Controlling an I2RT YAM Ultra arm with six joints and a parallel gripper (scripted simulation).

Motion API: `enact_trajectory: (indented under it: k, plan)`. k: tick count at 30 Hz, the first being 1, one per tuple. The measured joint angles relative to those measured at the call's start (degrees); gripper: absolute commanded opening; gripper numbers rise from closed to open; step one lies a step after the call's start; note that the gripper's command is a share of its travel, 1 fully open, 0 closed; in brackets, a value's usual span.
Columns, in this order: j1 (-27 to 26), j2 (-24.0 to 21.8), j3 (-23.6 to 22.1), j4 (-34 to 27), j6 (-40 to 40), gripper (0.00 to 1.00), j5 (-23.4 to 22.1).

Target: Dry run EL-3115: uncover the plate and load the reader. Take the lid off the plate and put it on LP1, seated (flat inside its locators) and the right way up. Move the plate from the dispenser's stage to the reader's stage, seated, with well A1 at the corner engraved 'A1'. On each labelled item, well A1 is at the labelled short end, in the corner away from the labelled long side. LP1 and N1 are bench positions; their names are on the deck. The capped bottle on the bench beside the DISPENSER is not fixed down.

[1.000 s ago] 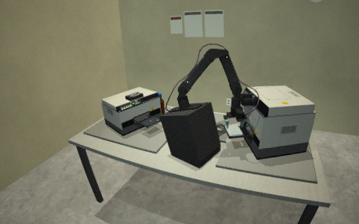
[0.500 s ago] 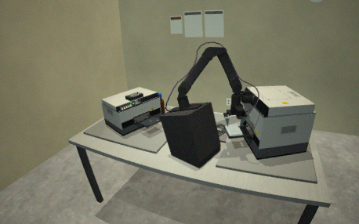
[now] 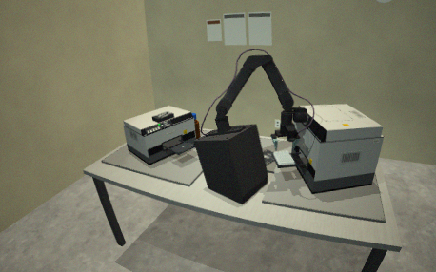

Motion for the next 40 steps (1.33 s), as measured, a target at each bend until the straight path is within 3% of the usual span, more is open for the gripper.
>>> enact_trajectory:
  k: [40]
  plan:
    - [-1.2, -6.4, 1.7, -8.7, -1.2, 1.0, 0.3]
